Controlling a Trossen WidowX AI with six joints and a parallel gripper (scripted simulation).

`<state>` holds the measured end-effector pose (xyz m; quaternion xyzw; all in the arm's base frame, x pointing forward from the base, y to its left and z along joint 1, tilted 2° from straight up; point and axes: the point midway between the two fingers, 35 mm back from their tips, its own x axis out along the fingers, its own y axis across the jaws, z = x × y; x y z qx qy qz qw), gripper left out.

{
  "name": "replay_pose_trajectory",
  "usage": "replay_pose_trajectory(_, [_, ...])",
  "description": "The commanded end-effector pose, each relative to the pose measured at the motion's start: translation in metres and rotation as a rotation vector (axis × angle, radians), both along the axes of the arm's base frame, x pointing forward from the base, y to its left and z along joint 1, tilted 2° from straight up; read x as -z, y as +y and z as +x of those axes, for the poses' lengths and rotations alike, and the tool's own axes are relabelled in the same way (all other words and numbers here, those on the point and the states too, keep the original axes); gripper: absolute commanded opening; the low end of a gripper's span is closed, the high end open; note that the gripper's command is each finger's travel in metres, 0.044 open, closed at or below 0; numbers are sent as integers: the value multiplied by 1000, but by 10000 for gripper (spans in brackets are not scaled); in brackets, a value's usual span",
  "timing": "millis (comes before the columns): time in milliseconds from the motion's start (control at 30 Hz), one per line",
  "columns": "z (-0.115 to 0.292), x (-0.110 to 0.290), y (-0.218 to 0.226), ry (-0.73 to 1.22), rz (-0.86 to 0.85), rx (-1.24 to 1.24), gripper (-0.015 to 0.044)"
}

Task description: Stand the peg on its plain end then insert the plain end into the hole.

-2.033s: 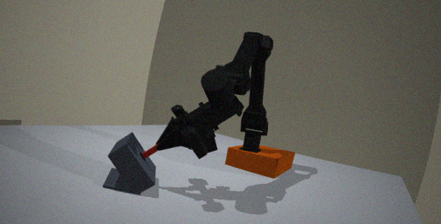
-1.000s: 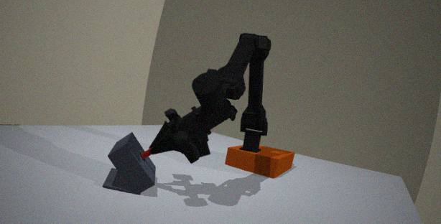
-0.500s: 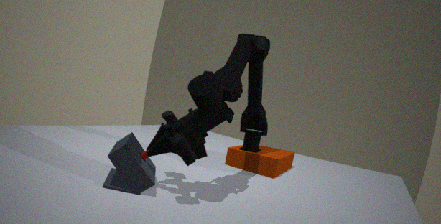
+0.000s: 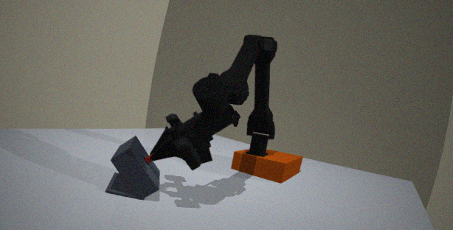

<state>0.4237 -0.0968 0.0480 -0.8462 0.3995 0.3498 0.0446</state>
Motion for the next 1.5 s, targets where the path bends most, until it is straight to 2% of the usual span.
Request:
replay_pose_trajectory(0, [0, 0, 0, 0, 0, 0, 105])
replay_pose_trajectory(433, [-2, -3, 4, 0, 1, 0, 440])
replay_pose_trajectory(1467, [-28, -43, 52, 3, 7, -6, 440])
